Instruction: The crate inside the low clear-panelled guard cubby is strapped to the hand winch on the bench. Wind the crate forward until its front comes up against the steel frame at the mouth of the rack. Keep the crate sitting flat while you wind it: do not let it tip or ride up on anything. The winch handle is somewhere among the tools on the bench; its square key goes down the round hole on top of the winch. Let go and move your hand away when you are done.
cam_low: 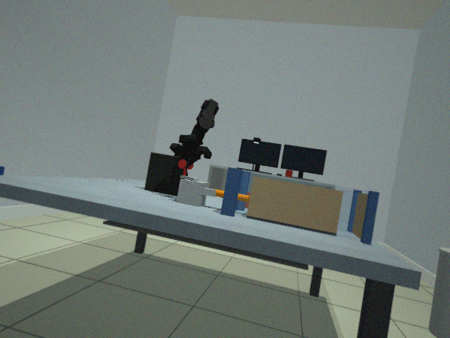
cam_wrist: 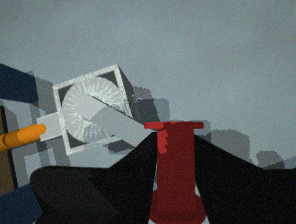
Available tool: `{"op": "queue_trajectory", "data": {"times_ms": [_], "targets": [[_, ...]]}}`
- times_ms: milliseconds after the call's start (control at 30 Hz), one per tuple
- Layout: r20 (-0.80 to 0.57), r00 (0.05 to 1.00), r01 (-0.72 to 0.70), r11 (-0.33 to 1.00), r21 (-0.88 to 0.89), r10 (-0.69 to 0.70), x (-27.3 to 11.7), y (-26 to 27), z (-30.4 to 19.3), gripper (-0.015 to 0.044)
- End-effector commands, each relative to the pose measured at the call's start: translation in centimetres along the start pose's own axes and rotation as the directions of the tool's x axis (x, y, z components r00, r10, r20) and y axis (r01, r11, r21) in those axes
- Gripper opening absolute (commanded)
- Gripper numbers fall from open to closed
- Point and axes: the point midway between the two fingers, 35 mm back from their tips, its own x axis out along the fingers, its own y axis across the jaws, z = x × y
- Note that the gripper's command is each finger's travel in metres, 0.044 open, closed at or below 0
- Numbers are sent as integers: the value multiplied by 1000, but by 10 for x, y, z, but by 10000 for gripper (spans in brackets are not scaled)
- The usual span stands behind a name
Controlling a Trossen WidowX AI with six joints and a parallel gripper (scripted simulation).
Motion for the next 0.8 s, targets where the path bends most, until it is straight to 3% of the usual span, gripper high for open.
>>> {"op": "queue_trajectory", "data": {"times_ms": [0, 767], "targets": [[20, 1000, 19, 1000, 10, -19, 7, -5, 12, 0], [22, 1000, 19, 1000, 11, -20, 20, -10, 42, 0]]}}
